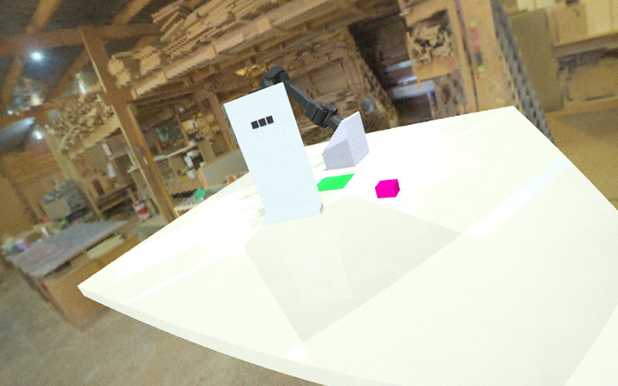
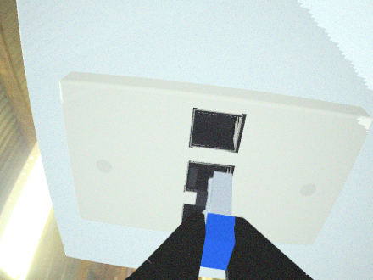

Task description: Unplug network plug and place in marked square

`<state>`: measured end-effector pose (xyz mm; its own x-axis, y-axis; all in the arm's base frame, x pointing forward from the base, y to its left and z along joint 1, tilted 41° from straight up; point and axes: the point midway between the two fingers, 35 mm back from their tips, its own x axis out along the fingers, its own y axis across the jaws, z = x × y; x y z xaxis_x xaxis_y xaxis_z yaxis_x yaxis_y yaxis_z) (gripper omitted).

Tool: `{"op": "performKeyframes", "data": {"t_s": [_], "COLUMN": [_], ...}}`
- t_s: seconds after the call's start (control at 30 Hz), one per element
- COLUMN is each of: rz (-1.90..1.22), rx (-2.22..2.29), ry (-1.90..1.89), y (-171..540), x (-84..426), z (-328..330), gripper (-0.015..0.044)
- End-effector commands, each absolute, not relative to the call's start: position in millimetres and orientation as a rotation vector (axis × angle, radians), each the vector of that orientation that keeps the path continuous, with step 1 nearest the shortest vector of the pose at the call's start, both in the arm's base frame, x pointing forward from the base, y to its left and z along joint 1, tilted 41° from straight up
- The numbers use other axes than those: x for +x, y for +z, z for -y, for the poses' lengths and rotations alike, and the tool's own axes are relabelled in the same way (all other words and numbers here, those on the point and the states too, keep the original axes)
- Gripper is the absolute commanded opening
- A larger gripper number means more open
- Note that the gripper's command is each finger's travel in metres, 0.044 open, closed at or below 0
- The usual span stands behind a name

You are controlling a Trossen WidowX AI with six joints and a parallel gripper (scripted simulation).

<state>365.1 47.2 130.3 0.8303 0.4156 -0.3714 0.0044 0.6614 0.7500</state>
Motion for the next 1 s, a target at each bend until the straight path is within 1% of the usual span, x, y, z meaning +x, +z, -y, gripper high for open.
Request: {"op": "performKeyframes", "data": {"t_s": [0.0, 0.97], "rz": [-0.562, -0.562], "rx": [0.822, 0.822], "ry": [0.248, 0.248], "y": [129.9, 134.7], "x": [361.8, 349.7], "z": [-46.6, -41.1], "gripper": [0.0000, 0.0000]}}
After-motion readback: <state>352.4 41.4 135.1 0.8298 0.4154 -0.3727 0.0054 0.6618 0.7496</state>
